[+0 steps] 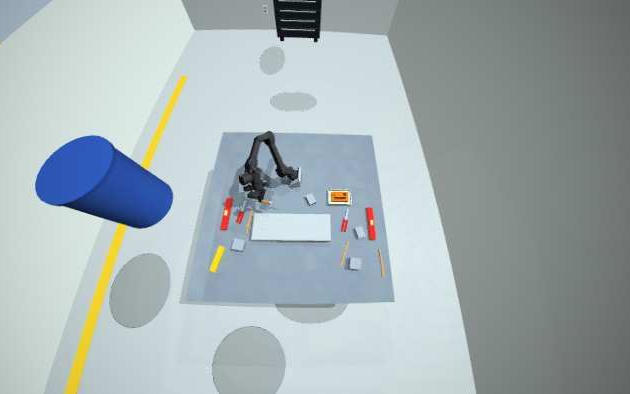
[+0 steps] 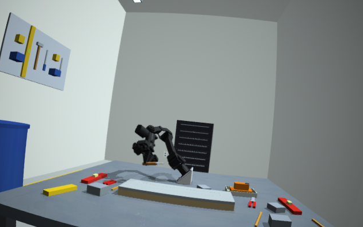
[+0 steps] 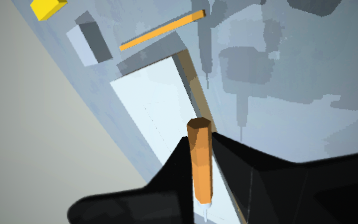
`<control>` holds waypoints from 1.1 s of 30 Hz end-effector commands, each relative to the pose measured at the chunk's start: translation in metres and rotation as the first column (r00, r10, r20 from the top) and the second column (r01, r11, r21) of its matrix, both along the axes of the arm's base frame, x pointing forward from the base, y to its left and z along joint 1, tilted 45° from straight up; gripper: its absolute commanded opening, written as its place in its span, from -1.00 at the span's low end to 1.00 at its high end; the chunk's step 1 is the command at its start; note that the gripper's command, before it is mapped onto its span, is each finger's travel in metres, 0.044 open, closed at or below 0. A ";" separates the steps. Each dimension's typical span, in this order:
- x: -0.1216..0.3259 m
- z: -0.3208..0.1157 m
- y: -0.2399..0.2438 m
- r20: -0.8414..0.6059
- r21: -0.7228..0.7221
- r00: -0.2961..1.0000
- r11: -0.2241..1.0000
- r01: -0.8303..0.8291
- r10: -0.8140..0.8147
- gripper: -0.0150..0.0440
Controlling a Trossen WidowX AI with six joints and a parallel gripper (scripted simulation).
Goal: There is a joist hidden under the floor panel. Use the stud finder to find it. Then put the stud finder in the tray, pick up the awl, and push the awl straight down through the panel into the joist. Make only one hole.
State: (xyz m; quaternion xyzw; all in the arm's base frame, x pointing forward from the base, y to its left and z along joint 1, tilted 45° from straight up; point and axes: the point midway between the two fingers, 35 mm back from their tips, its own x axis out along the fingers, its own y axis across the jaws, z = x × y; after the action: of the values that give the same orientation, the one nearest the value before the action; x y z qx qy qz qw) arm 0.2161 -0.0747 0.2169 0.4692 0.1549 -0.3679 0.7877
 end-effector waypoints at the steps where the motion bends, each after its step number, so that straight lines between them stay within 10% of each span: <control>1: 0.003 0.005 0.006 -0.012 -0.084 0.993 0.990 -0.117 0.117 -0.49; 33: 0.016 0.062 0.047 -0.354 -0.732 0.715 0.297 -0.613 0.603 -0.49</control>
State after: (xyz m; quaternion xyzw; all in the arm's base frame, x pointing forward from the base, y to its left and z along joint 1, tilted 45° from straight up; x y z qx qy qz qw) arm 0.2335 -0.0330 0.2726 0.0093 0.1538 -0.0960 0.9834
